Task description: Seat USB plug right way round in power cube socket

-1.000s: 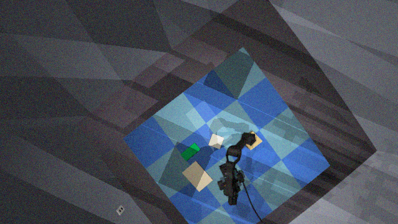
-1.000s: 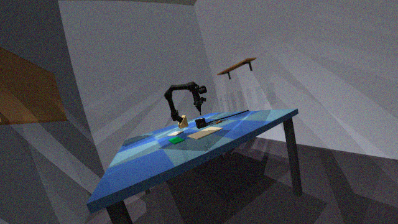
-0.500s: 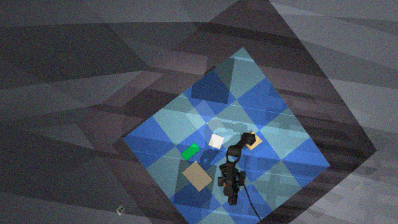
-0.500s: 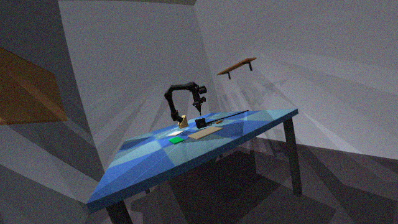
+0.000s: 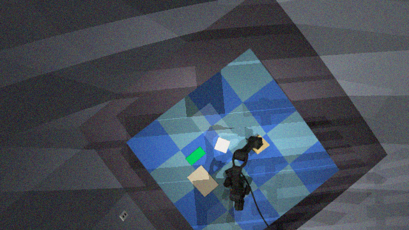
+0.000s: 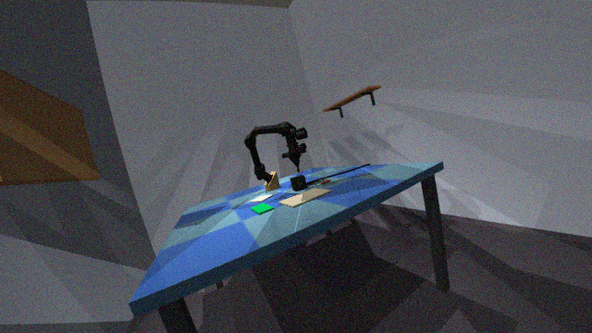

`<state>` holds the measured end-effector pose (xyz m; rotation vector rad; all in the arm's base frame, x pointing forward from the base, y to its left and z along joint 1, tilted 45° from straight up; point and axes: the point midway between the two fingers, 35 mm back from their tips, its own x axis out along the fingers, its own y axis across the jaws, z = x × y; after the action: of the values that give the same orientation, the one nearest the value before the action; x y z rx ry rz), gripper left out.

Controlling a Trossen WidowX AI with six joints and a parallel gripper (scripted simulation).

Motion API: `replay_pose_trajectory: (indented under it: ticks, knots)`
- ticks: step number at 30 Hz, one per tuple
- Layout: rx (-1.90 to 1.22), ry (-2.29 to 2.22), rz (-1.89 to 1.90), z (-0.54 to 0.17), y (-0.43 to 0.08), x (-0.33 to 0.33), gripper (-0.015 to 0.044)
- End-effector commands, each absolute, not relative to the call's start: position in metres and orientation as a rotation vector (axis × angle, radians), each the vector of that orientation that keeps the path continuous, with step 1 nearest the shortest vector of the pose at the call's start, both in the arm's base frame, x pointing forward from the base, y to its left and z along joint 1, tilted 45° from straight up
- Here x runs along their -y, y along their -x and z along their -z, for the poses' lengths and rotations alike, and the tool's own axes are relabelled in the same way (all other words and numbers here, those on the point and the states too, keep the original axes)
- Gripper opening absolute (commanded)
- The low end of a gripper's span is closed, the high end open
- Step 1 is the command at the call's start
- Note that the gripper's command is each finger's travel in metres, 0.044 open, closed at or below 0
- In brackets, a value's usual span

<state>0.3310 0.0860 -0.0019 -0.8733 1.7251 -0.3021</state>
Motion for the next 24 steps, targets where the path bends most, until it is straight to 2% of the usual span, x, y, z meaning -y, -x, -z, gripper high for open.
replay_pose_trajectory:
  ticks: [1,24]
  knots:
    - [-1.695,0.798,0.387,0.0020,-0.3310,-0.0858,0.0000]
    - [-1.458,0.351,0.846,0.0021,-0.3310,-0.0858,0.0000]
